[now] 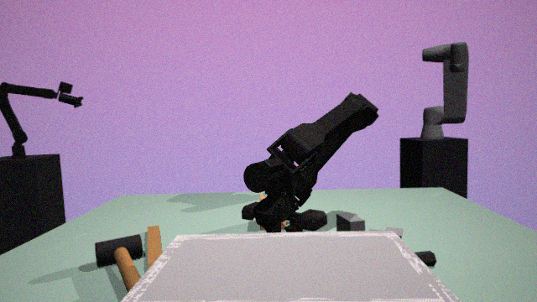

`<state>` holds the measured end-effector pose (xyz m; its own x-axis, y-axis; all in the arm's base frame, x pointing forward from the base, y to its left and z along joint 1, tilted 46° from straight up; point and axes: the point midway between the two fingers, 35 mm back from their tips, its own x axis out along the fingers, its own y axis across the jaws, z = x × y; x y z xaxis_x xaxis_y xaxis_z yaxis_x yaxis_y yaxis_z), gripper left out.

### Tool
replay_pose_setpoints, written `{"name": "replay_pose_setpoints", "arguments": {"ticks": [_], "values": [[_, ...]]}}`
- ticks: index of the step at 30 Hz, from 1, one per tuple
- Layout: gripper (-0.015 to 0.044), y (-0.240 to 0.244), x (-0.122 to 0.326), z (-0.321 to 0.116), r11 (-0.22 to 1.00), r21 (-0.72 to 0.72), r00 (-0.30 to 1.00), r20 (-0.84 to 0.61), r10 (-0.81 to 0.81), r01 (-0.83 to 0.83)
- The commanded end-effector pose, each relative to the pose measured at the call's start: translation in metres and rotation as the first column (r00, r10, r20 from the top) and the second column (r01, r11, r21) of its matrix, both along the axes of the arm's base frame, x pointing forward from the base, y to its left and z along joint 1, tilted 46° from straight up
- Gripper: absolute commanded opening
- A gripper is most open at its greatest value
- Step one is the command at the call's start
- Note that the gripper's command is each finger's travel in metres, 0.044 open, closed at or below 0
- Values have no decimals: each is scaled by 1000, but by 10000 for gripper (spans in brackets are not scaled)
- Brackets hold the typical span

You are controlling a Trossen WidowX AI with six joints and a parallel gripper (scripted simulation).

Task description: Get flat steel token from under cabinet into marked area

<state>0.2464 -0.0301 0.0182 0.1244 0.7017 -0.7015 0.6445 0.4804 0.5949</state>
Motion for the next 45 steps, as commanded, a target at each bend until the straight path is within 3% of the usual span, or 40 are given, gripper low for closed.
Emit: {"name": "replay_pose_setpoints", "arguments": {"ticks": [1,45], "values": [[0,-5,1,-3,1000,-2,1000,-1,-3,3],[0,-38,3,-36,1000,-4,1000,-4,-6,6]]}}
